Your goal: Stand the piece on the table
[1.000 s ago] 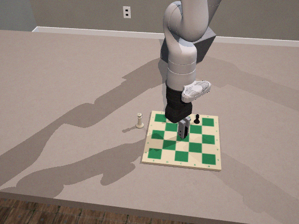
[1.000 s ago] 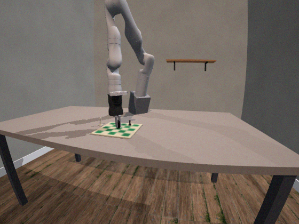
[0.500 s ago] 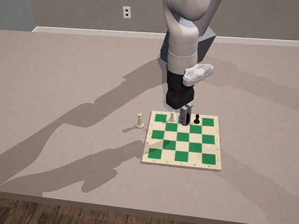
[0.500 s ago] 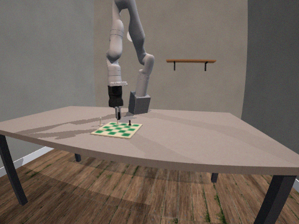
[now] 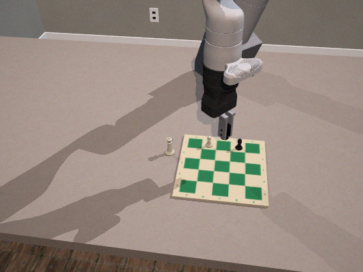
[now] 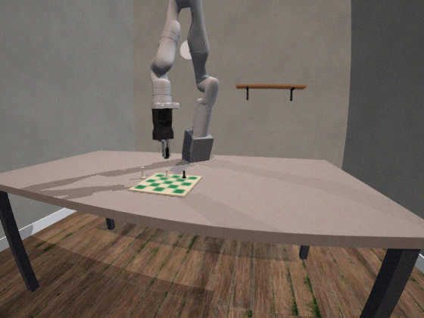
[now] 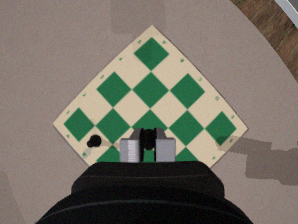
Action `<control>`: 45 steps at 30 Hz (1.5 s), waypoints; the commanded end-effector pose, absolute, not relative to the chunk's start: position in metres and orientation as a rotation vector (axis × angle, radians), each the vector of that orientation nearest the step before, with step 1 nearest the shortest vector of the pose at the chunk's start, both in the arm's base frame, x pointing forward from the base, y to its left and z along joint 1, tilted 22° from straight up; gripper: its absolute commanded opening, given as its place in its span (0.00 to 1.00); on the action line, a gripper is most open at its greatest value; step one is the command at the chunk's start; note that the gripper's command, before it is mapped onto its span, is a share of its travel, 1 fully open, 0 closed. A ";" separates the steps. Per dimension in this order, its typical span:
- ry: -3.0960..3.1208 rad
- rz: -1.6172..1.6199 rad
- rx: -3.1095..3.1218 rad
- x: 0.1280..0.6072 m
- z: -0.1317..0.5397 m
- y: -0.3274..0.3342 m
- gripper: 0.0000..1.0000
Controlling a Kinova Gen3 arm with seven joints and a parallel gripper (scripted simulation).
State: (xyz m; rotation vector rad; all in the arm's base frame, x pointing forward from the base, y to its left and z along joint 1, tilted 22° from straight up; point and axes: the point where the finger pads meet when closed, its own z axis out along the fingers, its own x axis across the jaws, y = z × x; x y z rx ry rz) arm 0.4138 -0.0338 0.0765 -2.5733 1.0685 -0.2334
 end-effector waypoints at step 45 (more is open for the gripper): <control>1.124 -0.234 -2.547 0.457 0.041 -0.103 0.00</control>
